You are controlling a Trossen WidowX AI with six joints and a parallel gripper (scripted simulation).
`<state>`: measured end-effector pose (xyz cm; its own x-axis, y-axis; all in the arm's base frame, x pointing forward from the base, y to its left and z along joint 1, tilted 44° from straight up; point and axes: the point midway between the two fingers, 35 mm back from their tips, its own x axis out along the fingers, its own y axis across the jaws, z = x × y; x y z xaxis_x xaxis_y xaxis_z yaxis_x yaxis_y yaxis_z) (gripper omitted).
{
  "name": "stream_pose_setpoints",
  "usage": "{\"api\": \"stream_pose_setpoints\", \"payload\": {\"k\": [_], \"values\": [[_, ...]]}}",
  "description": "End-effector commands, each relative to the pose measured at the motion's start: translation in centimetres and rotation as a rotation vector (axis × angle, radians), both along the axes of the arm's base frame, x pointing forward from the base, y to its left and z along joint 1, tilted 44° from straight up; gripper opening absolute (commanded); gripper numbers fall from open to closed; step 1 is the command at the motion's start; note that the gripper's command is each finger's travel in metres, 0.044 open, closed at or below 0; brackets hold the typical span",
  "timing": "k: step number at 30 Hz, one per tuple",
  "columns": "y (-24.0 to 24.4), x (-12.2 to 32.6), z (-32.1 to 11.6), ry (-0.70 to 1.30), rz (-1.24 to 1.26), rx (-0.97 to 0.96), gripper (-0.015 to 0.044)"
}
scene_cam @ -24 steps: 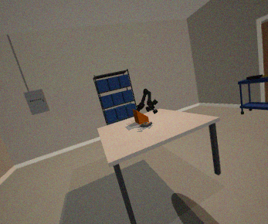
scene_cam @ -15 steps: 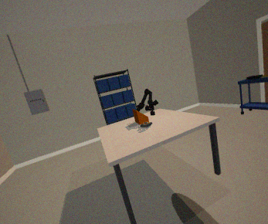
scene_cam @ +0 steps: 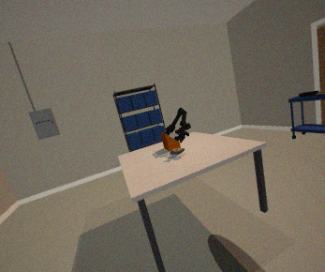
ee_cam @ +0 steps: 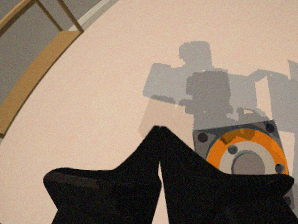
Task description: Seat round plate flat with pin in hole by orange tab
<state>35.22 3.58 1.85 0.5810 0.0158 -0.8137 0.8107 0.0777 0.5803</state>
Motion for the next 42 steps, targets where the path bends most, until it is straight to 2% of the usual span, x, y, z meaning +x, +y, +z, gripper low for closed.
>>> {"api": "stream_pose_setpoints", "payload": {"k": [1, 8, 10, 16, 21, 34, 42], "values": [[-0.9, -0.6, -3.0, 0.179, 0.465, -0.088, 0.0000], [-1.3, -1.9, -4.9, 0.207, 0.981, -0.060, 0.0000], [-1.3, -2.0, -5.0, 0.196, 1.033, -0.047, 0.0000], [-1.8, -2.5, -5.0, -0.029, 1.419, 0.070, 0.0000], [-2.1, -2.5, -4.9, -0.120, 1.491, 0.092, 0.0000], [-2.0, -2.5, -5.0, -0.120, 1.491, 0.092, 0.0000], [0.9, -2.3, -8.2, -0.122, 1.491, 0.094, 0.0000]]}}
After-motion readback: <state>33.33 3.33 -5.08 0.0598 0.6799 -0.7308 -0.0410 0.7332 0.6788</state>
